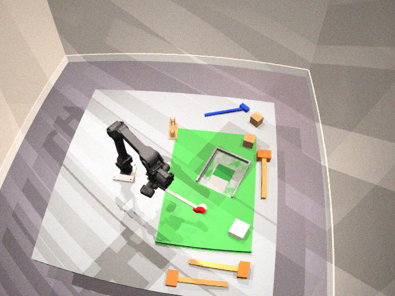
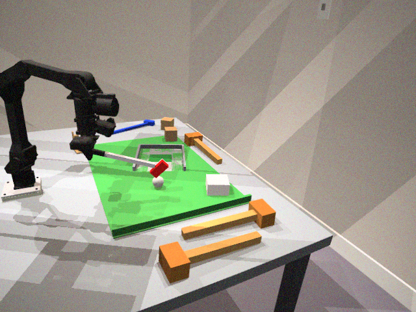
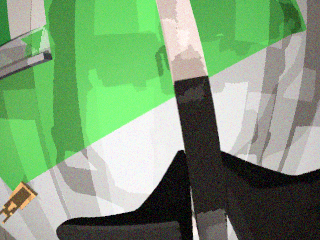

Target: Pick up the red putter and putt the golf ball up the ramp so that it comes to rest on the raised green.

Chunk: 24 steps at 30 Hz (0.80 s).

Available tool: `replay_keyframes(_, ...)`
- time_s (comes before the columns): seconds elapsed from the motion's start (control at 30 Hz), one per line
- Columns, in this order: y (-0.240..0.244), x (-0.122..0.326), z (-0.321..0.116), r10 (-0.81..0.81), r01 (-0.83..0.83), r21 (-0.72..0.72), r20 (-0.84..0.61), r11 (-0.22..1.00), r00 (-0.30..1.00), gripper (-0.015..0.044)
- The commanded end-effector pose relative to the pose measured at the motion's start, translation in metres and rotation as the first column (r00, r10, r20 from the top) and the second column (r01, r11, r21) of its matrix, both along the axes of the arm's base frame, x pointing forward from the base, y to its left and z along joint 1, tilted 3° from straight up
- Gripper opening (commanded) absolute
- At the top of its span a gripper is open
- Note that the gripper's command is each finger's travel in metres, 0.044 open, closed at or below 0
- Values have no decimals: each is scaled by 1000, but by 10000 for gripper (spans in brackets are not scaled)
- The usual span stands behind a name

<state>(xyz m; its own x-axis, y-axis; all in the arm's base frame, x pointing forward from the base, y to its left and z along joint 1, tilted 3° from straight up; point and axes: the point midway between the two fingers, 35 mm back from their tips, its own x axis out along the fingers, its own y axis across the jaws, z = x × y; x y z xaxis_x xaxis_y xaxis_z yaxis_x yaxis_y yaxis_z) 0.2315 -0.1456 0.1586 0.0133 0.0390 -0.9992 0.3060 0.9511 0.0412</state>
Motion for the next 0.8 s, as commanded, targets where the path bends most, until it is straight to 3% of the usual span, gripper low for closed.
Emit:
replay_keyframes(0.0,-5,-2,2,-34,34,-5,0,999,999,0)
replay_keyframes(0.77,-3,-1,-43,-34,34,-5,0,999,999,0)
